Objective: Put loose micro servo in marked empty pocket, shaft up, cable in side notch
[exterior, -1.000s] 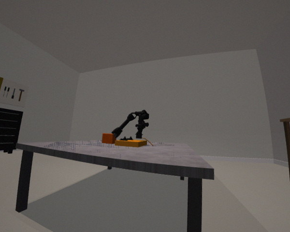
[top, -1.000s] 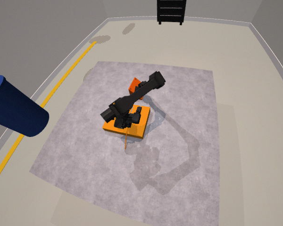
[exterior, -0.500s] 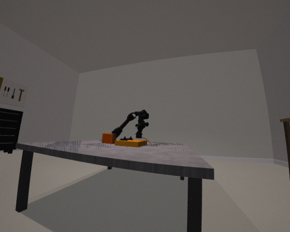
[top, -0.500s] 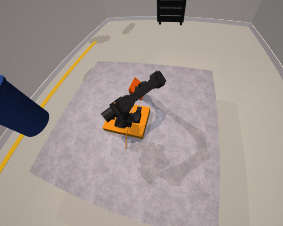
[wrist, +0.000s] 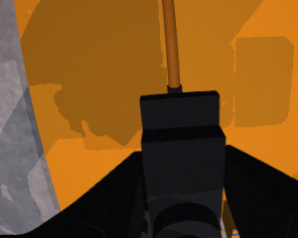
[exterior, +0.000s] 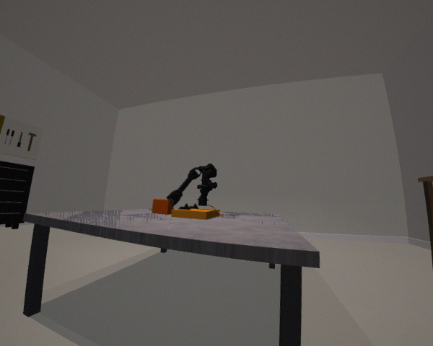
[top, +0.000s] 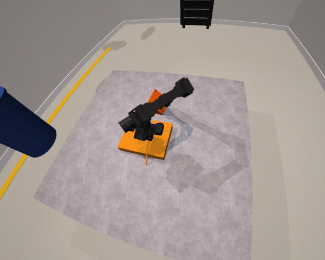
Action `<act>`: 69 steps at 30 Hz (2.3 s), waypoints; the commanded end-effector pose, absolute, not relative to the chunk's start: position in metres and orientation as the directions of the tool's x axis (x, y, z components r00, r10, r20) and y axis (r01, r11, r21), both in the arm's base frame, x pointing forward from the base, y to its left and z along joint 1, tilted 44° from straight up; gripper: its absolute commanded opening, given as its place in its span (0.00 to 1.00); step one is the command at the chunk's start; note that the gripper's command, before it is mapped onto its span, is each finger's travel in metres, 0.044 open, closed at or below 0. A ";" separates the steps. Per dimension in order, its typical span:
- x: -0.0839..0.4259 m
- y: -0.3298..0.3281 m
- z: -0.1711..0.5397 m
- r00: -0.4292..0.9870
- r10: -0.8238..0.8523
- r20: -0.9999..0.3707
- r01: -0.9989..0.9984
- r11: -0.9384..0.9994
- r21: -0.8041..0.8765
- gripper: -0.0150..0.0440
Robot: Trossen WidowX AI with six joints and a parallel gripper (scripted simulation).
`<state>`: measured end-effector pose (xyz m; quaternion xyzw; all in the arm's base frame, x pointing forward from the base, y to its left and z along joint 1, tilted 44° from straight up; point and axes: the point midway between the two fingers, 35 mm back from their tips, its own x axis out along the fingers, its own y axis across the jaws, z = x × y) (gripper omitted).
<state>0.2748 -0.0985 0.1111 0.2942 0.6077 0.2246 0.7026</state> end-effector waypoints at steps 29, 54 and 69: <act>0.267 -0.134 0.080 0.166 0.665 -0.728 0.478 0.592 0.649 0.25; 0.267 -0.134 0.080 0.166 0.665 -0.728 0.966 0.037 0.254 0.25; 0.267 -0.134 0.080 0.166 0.665 -0.728 0.936 -0.339 -0.095 0.25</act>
